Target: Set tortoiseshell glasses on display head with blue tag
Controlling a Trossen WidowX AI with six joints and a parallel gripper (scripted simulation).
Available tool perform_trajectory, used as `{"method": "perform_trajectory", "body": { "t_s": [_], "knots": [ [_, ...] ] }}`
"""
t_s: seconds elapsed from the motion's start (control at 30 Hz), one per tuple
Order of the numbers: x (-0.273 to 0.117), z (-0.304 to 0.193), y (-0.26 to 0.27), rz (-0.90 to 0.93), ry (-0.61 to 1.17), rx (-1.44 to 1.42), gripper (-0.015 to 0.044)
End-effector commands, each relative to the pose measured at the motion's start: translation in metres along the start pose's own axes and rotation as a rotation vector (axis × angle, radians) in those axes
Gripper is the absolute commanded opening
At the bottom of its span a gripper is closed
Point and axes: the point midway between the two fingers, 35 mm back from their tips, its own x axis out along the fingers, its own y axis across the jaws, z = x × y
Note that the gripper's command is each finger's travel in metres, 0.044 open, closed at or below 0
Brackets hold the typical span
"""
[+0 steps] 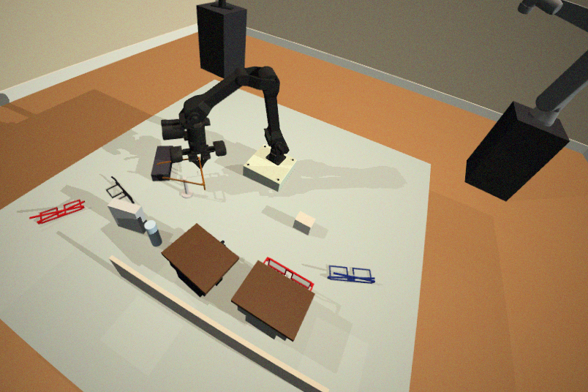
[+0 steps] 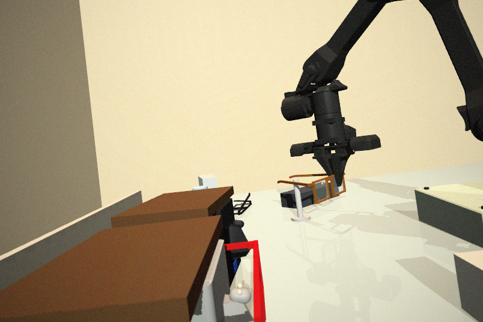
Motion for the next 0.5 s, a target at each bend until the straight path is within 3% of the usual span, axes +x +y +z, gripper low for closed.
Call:
{"method": "perform_trajectory", "body": {
  "t_s": [0.0,0.47],
  "knots": [
    [-0.002,0.003,-0.002,0.008,-0.004,-0.005,0.0],
    [-0.002,0.014,-0.007,0.008,-0.005,-0.005,0.0]
  ]
}}
